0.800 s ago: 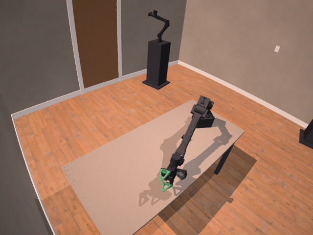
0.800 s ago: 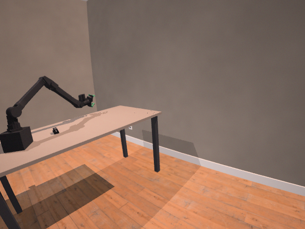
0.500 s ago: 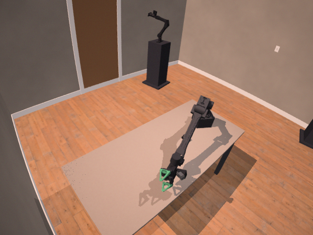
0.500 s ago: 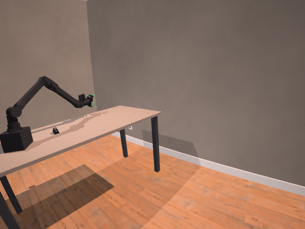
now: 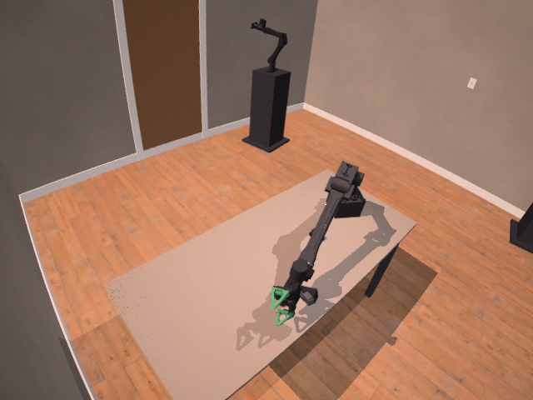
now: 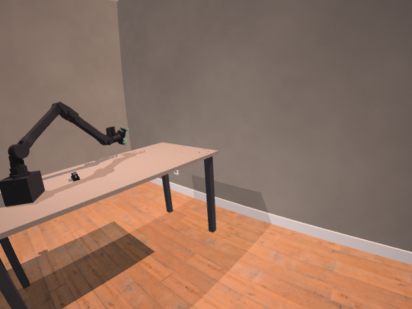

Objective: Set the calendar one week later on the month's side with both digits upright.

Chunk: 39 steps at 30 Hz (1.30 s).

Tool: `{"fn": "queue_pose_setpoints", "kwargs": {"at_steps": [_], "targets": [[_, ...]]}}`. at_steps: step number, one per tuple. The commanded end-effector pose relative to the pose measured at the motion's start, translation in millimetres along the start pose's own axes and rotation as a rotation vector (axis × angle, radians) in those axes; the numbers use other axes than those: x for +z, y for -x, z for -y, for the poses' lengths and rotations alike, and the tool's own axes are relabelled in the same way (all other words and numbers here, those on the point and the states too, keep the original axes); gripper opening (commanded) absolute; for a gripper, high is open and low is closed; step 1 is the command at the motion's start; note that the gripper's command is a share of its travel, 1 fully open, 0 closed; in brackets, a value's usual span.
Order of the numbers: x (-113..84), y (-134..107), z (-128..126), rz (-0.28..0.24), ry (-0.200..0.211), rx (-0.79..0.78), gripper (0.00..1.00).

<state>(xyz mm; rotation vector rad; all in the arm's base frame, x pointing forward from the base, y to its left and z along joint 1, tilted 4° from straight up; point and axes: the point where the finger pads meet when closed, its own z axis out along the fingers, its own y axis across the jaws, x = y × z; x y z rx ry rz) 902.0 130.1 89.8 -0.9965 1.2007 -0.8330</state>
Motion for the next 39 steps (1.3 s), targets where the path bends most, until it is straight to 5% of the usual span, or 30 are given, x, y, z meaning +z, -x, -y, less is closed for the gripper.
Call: {"fn": "queue_pose_setpoints", "kwargs": {"at_steps": [1, 5, 10, 12, 17, 25, 28, 29, 34, 35, 36, 39], "targets": [[-3.8, -1, 67, -0.023, -0.008, 0.081, 1.0], [-34.2, -21, 64, -0.127, 0.14, 0.241, 1.0], [-50.5, -29, 68, -0.17, 0.189, 0.299, 1.0], [-83.1, -42, 76, -0.254, 0.271, 0.403, 1.0], [-135.1, -56, 75, -0.386, 0.375, 0.547, 1.0], [-228.4, -71, 70, -0.612, 0.503, 0.759, 1.0], [-231.3, -72, 70, -0.619, 0.506, 0.765, 1.0], [-266.0, -75, 67, -0.702, 0.541, 0.833, 1.0], [-336.6, -77, 61, -0.873, 0.596, 0.959, 1.0], [-337.3, -77, 61, -0.874, 0.597, 0.96, 1.0], [-365.5, -77, 58, -0.943, 0.613, 1.007, 1.0], [-407.2, -75, 54, -1.046, 0.634, 1.071, 1.0]]}}
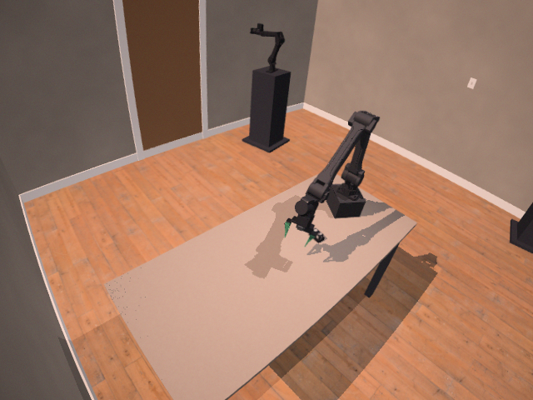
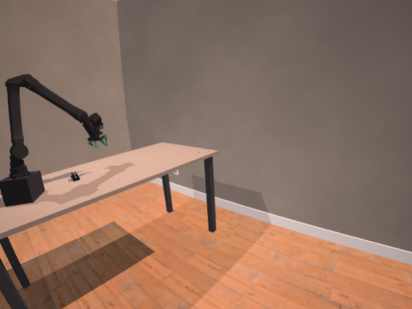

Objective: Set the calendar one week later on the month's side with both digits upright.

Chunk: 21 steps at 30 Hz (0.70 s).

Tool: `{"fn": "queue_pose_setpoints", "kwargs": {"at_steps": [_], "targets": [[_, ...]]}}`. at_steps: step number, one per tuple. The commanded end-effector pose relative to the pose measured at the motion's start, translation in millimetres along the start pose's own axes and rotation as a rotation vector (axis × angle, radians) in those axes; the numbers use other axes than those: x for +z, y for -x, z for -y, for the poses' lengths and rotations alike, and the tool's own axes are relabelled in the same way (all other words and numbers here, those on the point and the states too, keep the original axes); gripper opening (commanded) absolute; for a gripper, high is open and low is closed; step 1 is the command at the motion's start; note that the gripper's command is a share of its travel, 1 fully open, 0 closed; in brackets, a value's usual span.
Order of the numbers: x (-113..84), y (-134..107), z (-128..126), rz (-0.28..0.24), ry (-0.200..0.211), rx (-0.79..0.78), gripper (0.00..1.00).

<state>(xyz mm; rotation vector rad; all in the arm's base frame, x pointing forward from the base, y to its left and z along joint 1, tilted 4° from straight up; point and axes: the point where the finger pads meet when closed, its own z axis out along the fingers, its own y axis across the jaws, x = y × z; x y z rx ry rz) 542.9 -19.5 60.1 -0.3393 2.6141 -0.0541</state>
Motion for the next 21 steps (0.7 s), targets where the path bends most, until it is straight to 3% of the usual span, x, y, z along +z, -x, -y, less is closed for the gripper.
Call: {"fn": "queue_pose_setpoints", "kwargs": {"at_steps": [1, 3, 5, 8, 10, 11, 15, 19, 20, 21], "targets": [[-43.0, -30, 1, -0.056, 0.009, 0.178, 1.0], [-54.5, -59, -5, -0.119, 0.018, 0.243, 1.0], [-54.5, -59, -5, -0.119, 0.018, 0.243, 1.0], [-77.1, -115, -17, -0.24, 0.026, 0.366, 1.0], [-87.7, -140, -24, -0.295, 0.026, 0.422, 1.0], [-88.1, -141, -24, -0.297, 0.026, 0.424, 1.0], [-110.5, -193, -40, -0.413, 0.021, 0.538, 1.0], [-116.1, -205, -47, -0.443, 0.02, 0.556, 1.0], [-118.7, -188, -43, -0.412, 0.019, 0.548, 1.0], [-118.7, -188, -43, -0.412, 0.019, 0.548, 1.0]]}}
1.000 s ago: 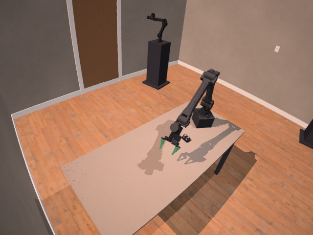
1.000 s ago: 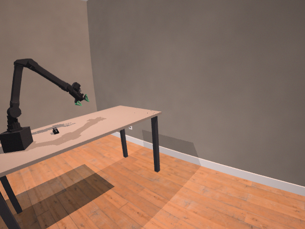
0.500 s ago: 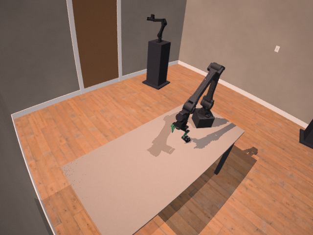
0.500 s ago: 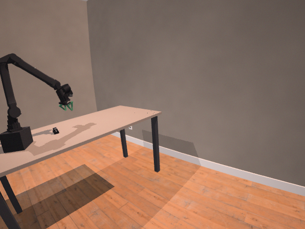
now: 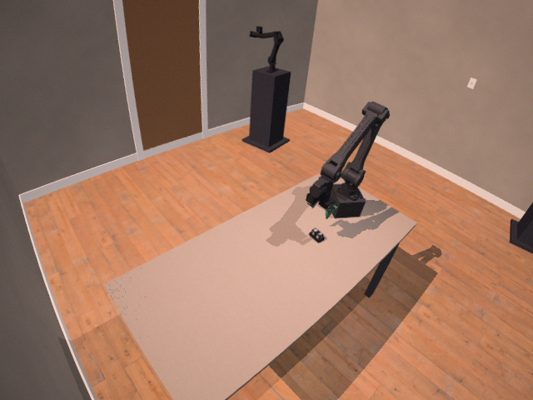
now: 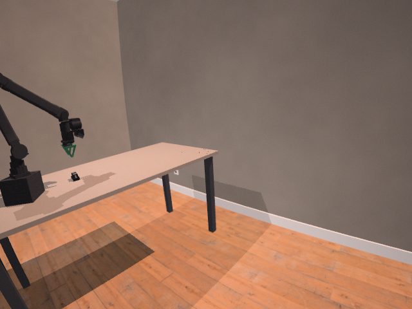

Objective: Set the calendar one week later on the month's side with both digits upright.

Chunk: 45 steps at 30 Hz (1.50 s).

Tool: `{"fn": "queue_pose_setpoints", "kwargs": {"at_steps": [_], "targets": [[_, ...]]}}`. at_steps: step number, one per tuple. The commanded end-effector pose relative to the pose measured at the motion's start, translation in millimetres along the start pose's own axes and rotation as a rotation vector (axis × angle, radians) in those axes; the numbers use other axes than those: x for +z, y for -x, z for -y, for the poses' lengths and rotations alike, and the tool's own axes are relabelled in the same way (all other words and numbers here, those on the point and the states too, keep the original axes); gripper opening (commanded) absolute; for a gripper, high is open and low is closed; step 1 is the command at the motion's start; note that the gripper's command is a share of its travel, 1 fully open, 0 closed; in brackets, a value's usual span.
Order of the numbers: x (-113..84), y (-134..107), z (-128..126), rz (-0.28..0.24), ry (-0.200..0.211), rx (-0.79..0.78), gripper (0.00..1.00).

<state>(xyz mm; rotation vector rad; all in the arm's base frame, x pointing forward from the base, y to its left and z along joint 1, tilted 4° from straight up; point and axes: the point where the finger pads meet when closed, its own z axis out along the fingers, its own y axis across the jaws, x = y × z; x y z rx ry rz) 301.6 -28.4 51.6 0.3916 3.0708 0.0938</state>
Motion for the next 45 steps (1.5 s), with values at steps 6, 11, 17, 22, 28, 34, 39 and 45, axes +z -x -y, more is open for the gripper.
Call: {"fn": "queue_pose_setpoints", "kwargs": {"at_steps": [6, 11, 17, 22, 28, 34, 39, 45], "targets": [[-12.2, 17, -5, 0.036, 0.005, 0.033, 1.0], [-12.2, 17, -5, 0.036, 0.005, 0.031, 1.0], [-9.4, 16, -5, 0.033, 0.004, 0.0, 1.0], [4.5, 5, -3, 0.011, 0.001, -0.095, 1.0], [12.8, 5, -2, 0.012, 0.002, -0.313, 1.0], [18.6, 5, -3, 0.011, 0.001, -0.47, 1.0], [24.9, 6, -2, 0.011, 0.0, -0.635, 1.0], [31.6, 5, -4, 0.011, 0.001, -0.818, 1.0]]}}
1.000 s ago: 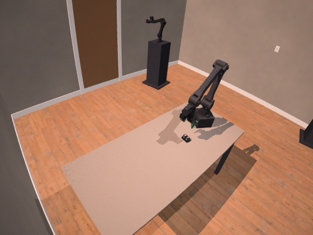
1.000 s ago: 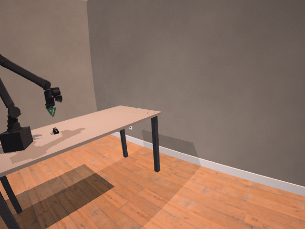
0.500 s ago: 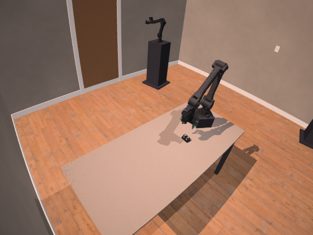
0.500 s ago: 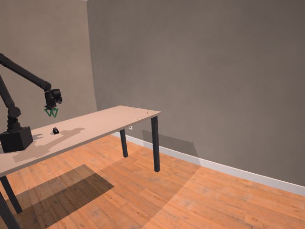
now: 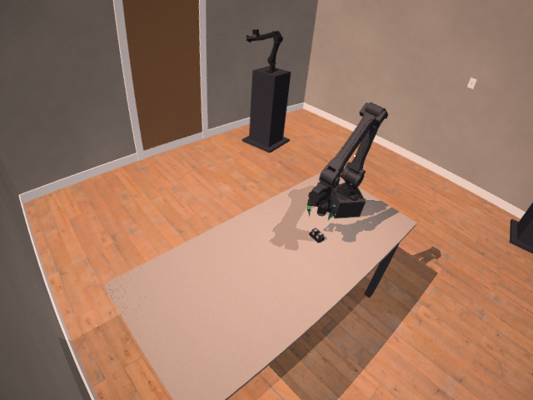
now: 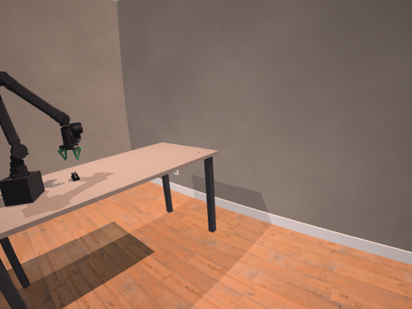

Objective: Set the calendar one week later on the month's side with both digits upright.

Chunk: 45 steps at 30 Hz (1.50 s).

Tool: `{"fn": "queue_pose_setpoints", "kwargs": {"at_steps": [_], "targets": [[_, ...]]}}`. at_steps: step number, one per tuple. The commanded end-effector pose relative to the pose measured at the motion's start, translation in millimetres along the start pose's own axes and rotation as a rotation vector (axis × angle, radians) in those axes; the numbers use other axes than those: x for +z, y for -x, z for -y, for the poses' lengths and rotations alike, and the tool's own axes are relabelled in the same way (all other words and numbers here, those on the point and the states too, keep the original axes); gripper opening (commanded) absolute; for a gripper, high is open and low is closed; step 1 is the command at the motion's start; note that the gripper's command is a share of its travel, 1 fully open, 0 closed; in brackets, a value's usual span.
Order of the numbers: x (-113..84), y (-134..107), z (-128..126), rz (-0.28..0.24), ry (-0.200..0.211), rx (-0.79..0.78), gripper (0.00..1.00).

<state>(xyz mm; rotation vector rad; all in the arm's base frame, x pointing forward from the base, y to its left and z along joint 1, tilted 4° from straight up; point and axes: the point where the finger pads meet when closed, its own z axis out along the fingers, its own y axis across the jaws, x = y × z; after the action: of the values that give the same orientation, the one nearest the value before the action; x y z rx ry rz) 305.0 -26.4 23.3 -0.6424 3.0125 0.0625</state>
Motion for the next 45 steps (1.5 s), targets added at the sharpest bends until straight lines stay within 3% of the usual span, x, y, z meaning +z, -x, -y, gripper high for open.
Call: {"fn": "queue_pose_setpoints", "kwargs": {"at_steps": [1, 7, 8, 22, 30, 31, 45], "targets": [[4.9, 4, 0, 0.012, -0.002, -0.192, 1.0], [9.5, 3, 1, 0.011, -0.003, -0.313, 1.0], [12.4, 4, 0, 0.011, -0.003, -0.394, 1.0], [27.6, 3, -1, 0.009, -0.003, -0.812, 1.0], [27.3, 5, 0, 0.015, -0.012, -0.882, 1.0], [27.2, 4, 0, 0.013, -0.009, -0.882, 0.44], [27.3, 4, -1, 0.013, -0.008, -0.878, 0.44]]}}
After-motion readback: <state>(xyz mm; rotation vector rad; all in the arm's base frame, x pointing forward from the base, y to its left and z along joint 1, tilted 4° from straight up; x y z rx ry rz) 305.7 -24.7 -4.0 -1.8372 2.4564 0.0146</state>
